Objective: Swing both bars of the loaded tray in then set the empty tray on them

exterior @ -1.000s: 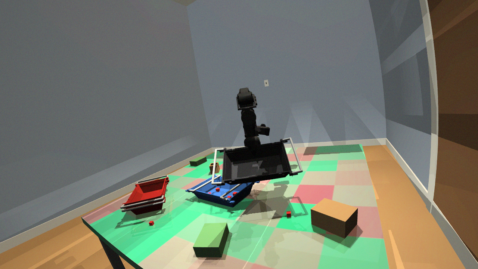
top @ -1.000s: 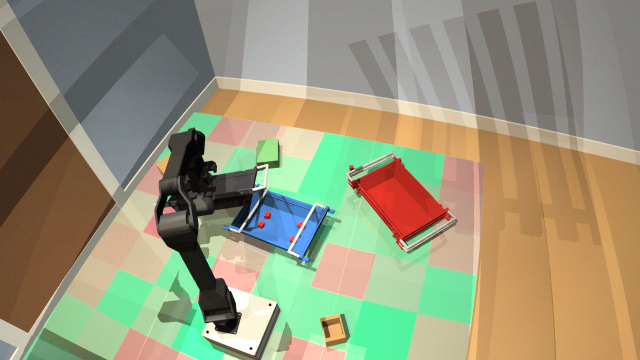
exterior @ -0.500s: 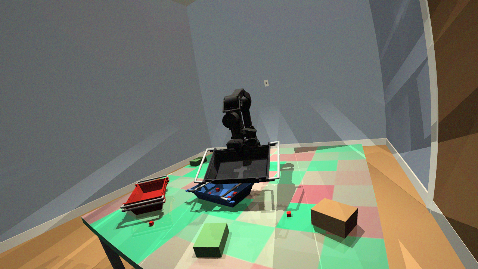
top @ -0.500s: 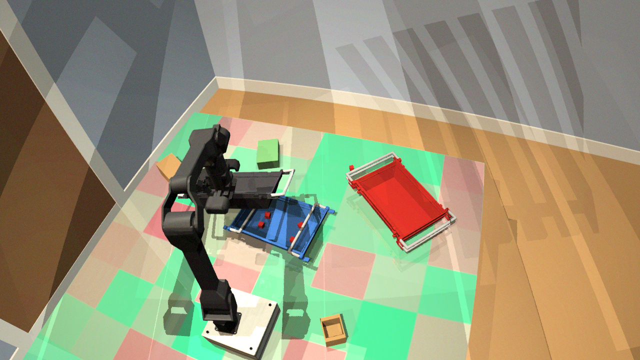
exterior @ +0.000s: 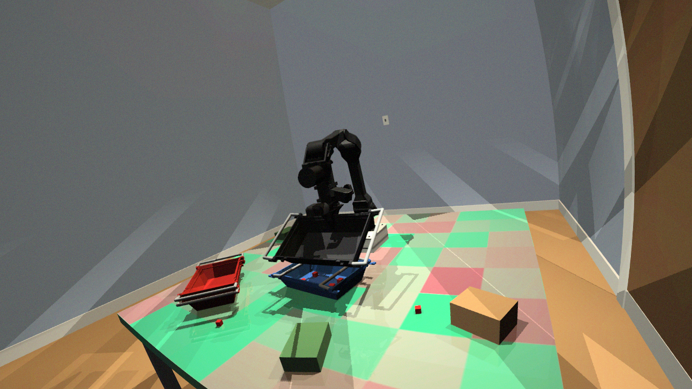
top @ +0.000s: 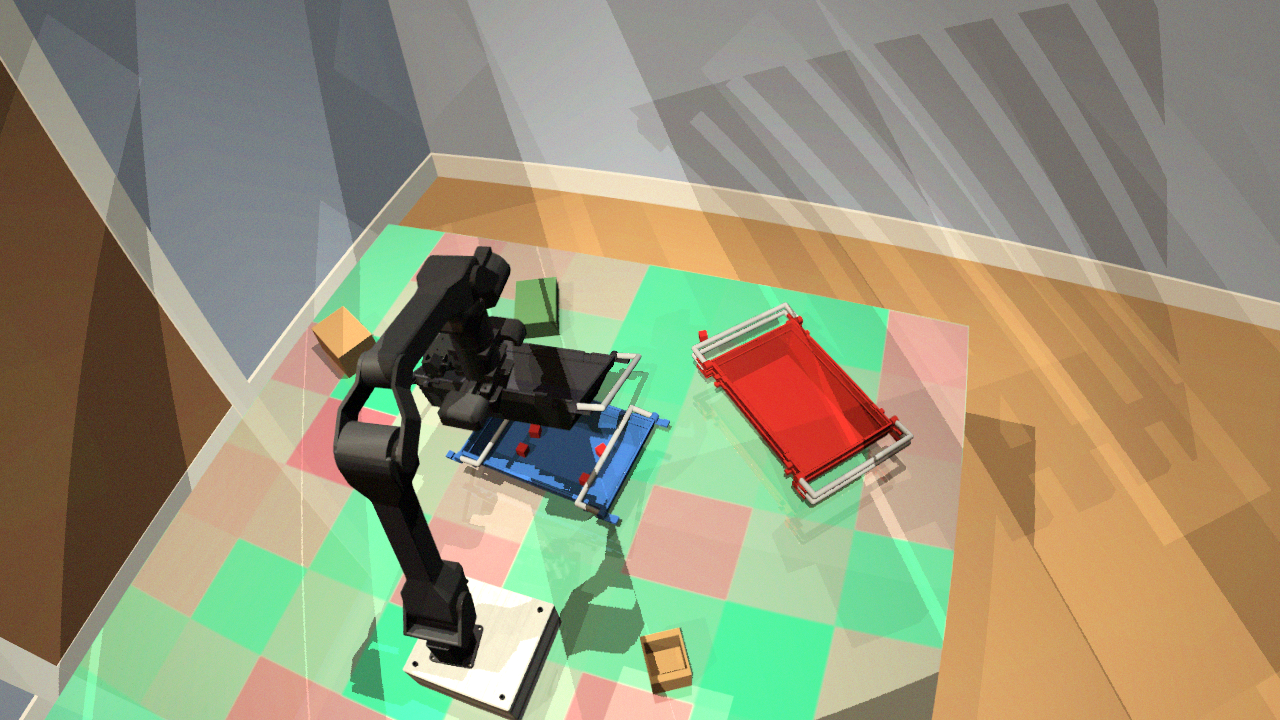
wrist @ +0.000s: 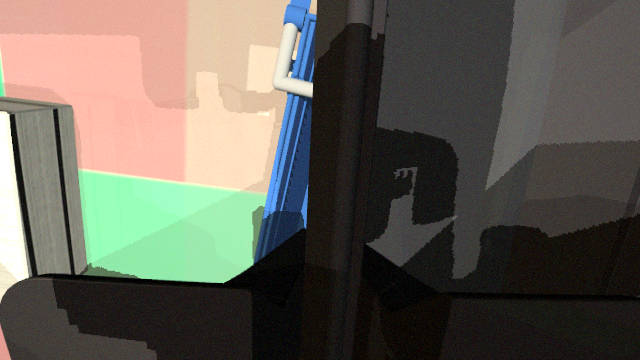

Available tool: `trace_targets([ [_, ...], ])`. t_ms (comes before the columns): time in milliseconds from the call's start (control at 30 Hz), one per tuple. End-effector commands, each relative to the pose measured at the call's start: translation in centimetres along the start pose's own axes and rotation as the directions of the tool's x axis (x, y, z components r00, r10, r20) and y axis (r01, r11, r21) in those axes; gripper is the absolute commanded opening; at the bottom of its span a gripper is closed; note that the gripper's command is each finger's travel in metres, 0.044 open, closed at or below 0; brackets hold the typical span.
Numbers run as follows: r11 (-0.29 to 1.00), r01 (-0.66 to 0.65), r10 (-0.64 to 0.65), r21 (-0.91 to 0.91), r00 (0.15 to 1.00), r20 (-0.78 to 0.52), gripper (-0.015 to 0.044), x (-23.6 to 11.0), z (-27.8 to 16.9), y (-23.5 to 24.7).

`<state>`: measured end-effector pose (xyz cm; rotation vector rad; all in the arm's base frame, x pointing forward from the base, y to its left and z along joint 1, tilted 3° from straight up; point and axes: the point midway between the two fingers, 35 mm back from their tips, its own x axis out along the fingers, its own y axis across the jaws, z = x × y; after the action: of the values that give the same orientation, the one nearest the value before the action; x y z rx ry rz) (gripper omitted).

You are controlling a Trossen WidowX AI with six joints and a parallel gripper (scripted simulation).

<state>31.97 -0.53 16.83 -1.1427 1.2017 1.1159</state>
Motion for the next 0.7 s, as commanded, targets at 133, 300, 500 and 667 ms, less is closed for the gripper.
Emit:
trace_targets([
  [133, 0.994, 0.021, -0.022, 0.110, 1.000, 0.004, 0.0000, -0.5, -3.0, -0.2],
  [300, 0.985, 0.023, -0.023, 0.172, 1.000, 0.003, 0.0000, -0.5, -4.8, -0.1],
  [500, 0.983, 0.023, -0.024, 0.181, 1.000, 0.003, 0.0000, -0.5, -5.0, -0.1],
  [667, 0.983, 0.023, -0.024, 0.181, 1.000, 0.003, 0.0000, -0.5, -5.0, -0.1],
])
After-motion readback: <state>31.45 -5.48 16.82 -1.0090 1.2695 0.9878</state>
